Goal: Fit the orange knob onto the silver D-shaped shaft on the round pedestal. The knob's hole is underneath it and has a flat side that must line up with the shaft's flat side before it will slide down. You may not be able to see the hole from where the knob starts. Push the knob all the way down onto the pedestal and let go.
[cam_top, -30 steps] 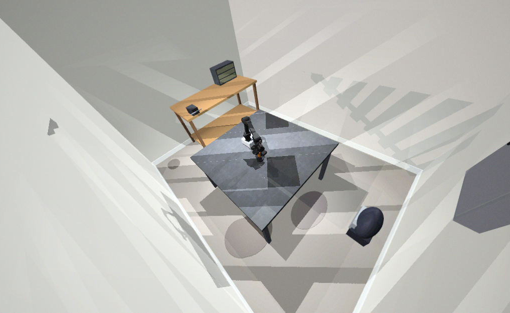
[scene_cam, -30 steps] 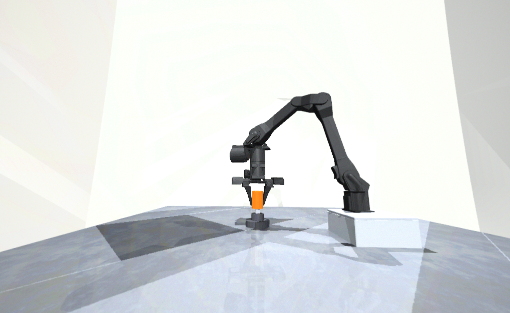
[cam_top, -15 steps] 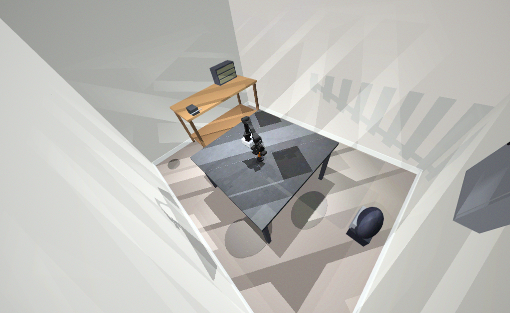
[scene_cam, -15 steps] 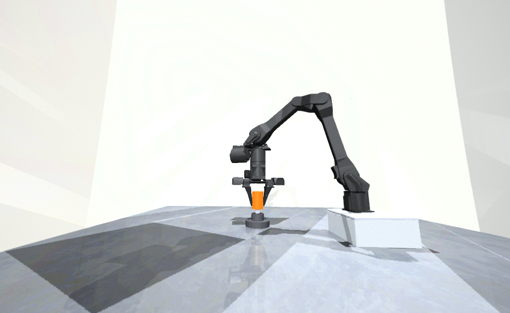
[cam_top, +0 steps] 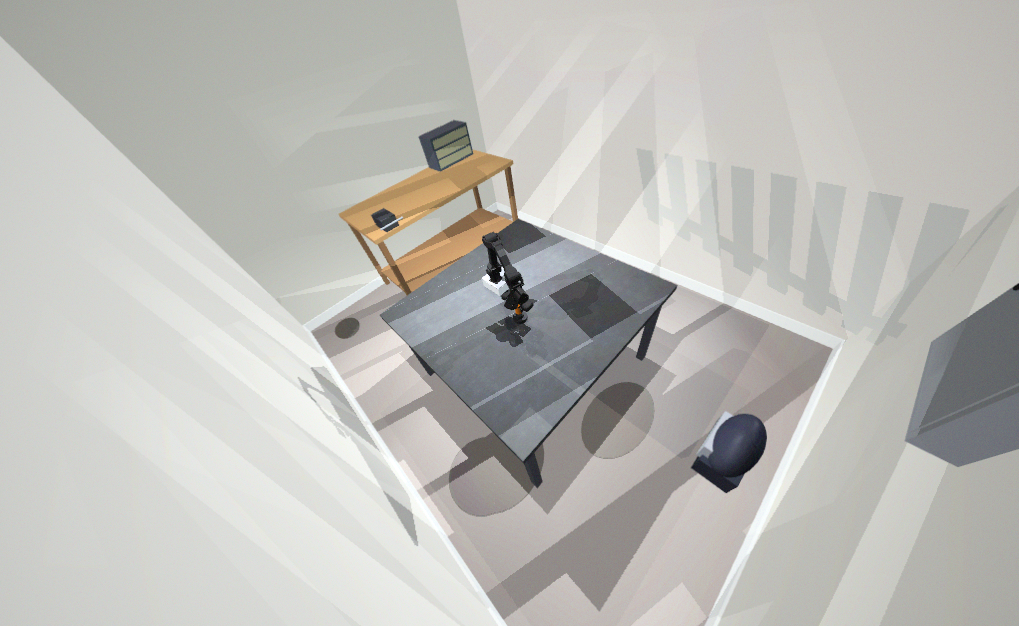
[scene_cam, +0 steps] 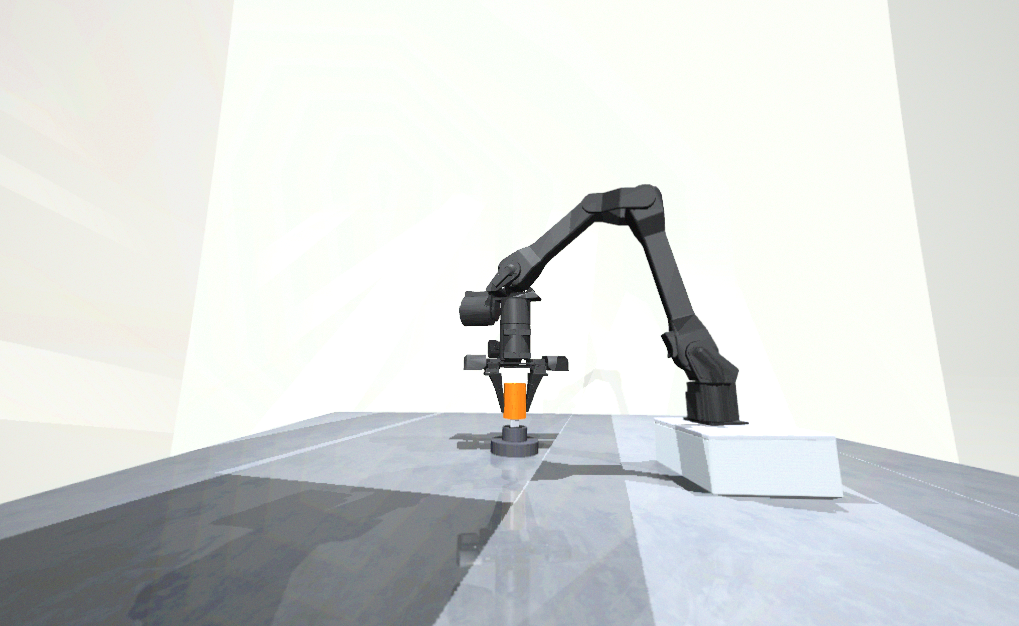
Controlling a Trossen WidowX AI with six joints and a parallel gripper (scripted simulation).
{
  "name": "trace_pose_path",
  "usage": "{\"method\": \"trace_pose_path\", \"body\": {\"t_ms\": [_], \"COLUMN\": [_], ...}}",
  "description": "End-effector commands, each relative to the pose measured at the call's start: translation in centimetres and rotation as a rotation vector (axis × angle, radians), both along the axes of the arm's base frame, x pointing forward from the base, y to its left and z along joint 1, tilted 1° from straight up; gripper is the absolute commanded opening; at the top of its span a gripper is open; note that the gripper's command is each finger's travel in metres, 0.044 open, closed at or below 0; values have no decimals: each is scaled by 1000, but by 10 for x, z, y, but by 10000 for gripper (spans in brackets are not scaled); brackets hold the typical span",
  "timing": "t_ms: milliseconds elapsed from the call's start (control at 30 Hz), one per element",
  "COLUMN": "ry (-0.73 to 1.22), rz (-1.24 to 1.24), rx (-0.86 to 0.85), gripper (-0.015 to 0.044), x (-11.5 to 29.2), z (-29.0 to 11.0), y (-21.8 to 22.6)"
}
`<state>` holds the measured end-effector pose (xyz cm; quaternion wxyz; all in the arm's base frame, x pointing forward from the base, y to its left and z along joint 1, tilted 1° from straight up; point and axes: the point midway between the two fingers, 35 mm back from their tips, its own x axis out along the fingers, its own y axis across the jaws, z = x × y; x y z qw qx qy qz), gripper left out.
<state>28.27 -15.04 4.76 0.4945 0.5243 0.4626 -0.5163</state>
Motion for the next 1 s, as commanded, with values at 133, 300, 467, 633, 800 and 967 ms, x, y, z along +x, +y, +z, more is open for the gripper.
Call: {"method": "trace_pose_path", "body": {"t_ms": [133,300,467,633,800,967], "ry": [-4,-4,-3,-4,-4,-5], "rz": [-46,-29,16,-12,-47,-82], "rx": [5,4,3,4,5,7], "gripper": [0,0,0,0,0,0], "x": [0,-1,0,0,0,0], "z": [0,-1,-1,-5,-9,-12], "y": [1,0,0,0,0,1]}}
